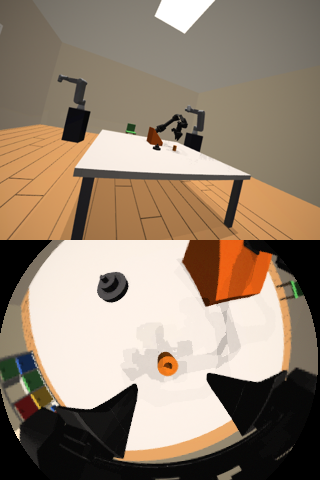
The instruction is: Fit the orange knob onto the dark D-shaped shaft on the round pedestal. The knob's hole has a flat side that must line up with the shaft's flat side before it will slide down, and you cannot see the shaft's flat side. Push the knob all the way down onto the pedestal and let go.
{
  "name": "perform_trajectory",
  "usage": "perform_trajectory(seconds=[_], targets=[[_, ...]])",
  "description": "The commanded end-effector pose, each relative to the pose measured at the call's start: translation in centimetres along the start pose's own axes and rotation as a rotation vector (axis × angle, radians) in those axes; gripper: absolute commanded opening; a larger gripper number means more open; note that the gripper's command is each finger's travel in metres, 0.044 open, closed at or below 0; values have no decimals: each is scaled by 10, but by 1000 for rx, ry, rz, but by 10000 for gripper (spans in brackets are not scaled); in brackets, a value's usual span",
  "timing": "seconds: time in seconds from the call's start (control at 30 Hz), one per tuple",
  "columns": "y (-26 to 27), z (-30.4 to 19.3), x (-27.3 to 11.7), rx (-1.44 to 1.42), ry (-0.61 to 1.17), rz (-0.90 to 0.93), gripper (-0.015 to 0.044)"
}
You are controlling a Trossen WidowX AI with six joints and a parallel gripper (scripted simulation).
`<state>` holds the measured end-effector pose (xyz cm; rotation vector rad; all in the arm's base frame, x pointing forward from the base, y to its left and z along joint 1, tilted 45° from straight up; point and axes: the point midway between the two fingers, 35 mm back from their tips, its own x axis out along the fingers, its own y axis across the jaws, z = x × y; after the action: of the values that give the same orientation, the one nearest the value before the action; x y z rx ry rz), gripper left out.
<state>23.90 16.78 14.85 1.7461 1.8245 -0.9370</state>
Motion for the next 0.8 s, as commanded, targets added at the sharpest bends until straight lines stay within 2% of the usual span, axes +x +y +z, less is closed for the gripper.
perform_trajectory(seconds=[0.0,0.17,0.7,0.77], targets=[[-2,-1,0,-14,23,1,440],[-2,-1,0,-75,23,1,440],[-2,-1,0,-1597,17,19,440],[-2,-1,0,-1718,17,20,440]])
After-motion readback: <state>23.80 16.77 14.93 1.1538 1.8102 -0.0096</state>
